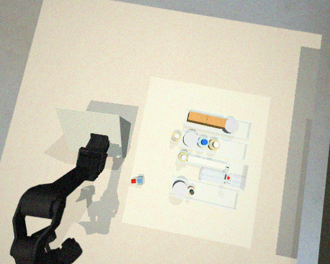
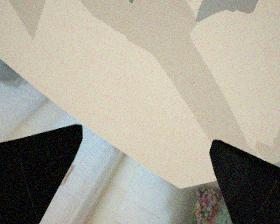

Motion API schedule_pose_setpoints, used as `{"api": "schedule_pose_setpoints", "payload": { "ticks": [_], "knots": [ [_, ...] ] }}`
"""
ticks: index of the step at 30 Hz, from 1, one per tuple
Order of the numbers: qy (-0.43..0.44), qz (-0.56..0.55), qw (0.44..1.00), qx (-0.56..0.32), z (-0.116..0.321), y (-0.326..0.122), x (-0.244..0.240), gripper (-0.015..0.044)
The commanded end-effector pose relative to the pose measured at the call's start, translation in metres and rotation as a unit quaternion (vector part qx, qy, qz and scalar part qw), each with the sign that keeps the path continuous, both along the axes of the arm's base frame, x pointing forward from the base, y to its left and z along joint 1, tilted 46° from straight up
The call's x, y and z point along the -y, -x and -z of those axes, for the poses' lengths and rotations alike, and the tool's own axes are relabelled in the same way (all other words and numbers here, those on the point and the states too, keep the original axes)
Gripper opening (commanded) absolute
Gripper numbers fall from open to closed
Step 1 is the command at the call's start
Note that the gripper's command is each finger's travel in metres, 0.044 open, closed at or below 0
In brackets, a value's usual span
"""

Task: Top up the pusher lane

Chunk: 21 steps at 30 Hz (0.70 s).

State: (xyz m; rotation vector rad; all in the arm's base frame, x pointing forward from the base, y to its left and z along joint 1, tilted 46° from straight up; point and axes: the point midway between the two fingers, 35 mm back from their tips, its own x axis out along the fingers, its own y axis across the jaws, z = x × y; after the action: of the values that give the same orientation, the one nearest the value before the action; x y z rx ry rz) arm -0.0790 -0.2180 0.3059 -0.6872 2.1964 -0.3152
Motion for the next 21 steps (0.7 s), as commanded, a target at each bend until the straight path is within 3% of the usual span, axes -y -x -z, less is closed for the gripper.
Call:
{"api": "schedule_pose_setpoints", "payload": {
  "ticks": [1, 6, 13, 21],
  "knots": [
    [0.000, 0.000, 1.000, 0.001, 0.000, -0.001, 0.001, 0.0426],
    [0.009, -0.018, 0.999, 0.039, 0.014, -0.031, 0.024, 0.0440],
    [0.017, -0.063, 0.990, 0.122, 0.048, -0.123, 0.059, 0.0440],
    [0.014, -0.061, 0.975, 0.213, 0.093, -0.233, 0.050, 0.0440]
  ]
}}
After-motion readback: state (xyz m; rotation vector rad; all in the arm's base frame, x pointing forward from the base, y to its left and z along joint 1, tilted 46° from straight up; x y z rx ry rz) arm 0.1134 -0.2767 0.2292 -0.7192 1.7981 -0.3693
